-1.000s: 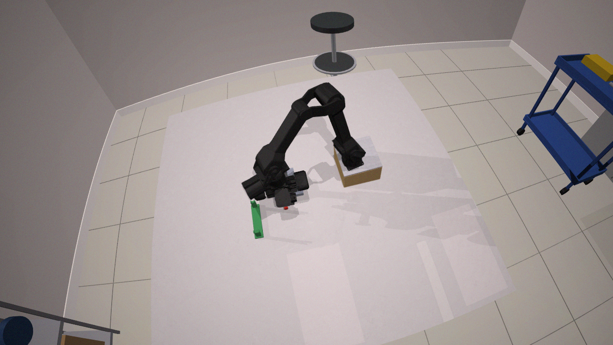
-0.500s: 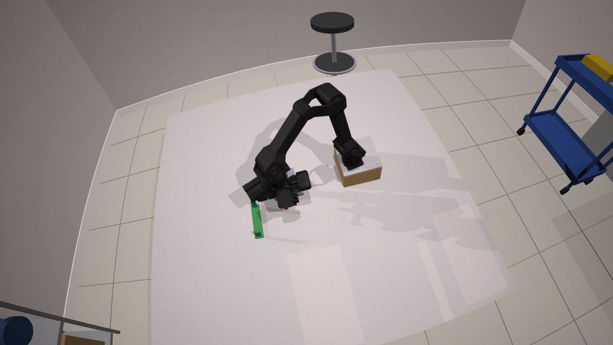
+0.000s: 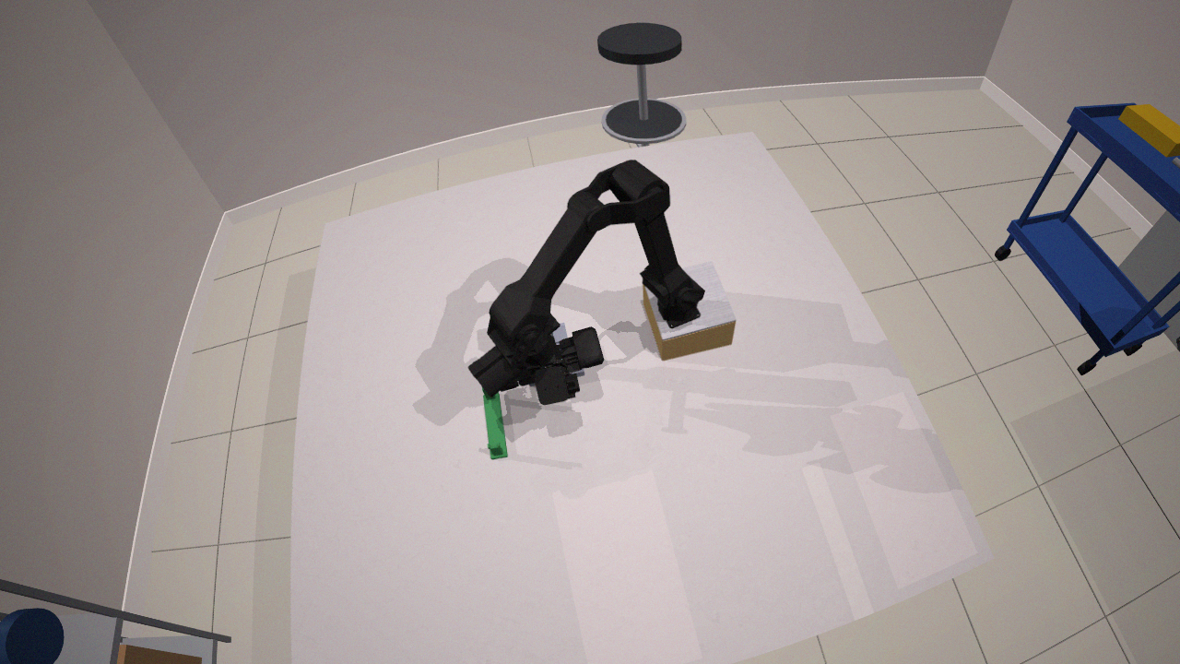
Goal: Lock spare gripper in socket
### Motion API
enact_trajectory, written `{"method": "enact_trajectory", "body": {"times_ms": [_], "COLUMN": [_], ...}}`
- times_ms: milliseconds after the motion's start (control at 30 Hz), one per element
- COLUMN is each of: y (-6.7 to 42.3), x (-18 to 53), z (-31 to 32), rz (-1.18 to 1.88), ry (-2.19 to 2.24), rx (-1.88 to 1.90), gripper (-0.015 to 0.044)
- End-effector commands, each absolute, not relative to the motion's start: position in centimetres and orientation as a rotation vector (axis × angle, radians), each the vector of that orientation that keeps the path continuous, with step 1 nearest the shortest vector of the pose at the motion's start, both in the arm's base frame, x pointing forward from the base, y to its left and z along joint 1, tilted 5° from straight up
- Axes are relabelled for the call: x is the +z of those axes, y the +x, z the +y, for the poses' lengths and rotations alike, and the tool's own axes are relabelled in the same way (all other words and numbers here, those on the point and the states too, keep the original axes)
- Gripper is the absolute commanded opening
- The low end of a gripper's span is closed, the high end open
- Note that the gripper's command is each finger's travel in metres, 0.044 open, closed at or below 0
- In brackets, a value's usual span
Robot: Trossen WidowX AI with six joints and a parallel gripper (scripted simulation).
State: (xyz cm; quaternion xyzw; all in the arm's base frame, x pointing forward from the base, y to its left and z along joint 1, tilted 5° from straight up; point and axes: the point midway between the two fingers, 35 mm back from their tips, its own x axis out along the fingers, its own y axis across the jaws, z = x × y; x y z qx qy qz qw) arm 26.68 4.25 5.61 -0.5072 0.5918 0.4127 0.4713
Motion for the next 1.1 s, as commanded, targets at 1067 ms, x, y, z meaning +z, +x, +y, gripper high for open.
{"method": "enact_trajectory", "body": {"times_ms": [1067], "y": [25.7], "x": [10.1], "z": [7.3], "rz": [1.496], "ry": [-1.263], "rx": [1.038], "gripper": [0.0253]}}
